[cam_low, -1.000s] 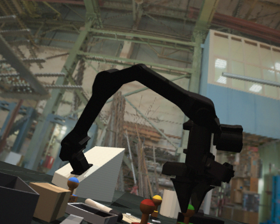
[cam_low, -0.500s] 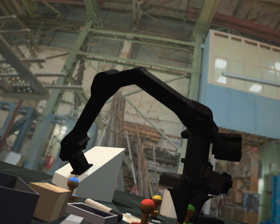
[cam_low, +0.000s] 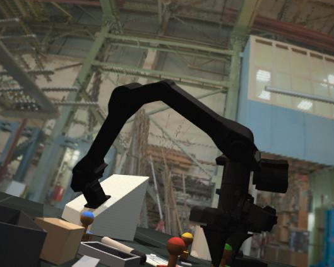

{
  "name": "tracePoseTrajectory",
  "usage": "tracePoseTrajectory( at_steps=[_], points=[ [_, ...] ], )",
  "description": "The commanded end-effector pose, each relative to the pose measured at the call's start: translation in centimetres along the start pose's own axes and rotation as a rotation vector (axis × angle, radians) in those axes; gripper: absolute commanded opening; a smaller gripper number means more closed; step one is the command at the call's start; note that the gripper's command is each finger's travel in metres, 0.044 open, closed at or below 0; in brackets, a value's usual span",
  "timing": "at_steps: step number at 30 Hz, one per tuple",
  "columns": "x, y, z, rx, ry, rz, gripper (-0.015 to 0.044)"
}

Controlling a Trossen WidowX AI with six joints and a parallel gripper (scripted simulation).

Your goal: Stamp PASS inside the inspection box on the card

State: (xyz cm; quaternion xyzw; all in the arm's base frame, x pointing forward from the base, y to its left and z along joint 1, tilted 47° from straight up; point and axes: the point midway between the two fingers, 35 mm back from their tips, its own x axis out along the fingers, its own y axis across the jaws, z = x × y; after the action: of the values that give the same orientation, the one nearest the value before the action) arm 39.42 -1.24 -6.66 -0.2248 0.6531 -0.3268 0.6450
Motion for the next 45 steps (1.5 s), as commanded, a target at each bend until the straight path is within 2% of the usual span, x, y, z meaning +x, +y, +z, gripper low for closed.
tracePoseTrajectory(
  at_steps=[1, 4, 5, 45],
  points=[
    [-0.1, 0.0, 0.0, 0.0, -0.001, 0.001, 0.0089],
    [-0.2, 0.0, 0.0, 0.0, -0.001, 0.001, 0.001],
    [-0.3, 0.0, 0.0, 0.0, -0.001, 0.001, 0.0],
    [-2.2, 0.1, 0.1, 0.0, -0.001, 0.003, 0.0]
  ],
)
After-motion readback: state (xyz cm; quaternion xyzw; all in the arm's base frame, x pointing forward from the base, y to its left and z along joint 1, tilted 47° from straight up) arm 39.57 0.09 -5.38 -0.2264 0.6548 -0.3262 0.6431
